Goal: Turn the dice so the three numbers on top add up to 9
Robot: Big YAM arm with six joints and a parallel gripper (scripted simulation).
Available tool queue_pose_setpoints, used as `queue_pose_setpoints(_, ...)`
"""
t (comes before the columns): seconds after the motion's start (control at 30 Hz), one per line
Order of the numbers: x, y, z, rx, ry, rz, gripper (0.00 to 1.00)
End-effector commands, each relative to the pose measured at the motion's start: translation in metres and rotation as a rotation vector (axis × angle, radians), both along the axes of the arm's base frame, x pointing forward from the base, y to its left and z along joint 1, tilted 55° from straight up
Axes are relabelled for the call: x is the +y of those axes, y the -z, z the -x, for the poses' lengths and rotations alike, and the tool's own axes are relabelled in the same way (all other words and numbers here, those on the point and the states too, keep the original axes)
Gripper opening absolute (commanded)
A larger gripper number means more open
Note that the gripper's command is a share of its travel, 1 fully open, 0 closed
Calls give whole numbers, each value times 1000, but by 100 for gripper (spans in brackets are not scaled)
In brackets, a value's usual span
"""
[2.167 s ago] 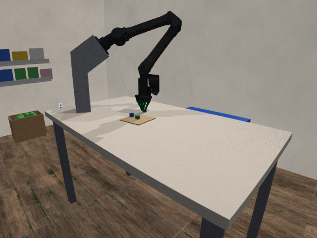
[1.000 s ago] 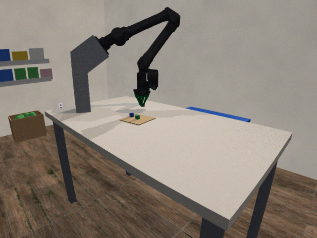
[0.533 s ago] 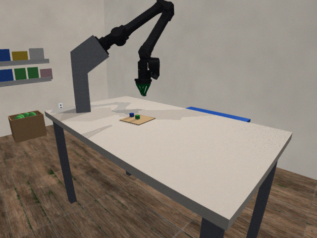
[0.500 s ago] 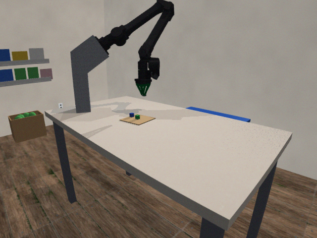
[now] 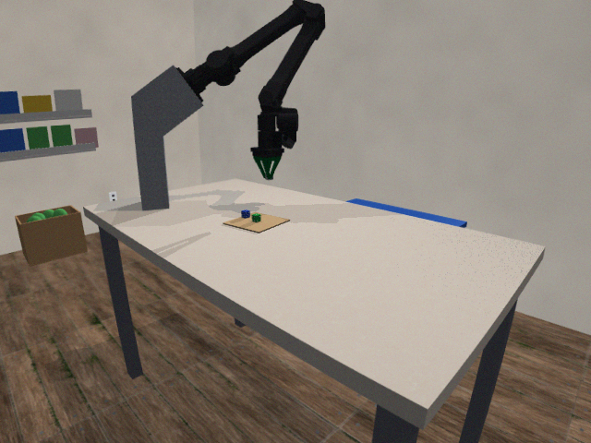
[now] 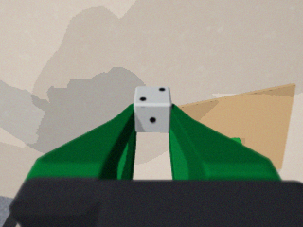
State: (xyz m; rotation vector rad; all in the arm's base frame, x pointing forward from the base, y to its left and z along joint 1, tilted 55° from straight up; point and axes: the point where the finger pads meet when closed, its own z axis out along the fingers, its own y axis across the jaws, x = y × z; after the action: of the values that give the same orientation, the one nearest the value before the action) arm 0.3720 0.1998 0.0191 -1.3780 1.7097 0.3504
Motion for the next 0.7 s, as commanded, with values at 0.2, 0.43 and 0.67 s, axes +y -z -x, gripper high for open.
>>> queue_pose_setpoints(0.2, -9, 6, -5, -230, -185, 165, 15)
queue_pose_setpoints(0.43, -8, 6, -11, -428, -347, 294, 15)
queue_pose_setpoints(0.67, -7, 5, -15, -617, -500, 418, 15)
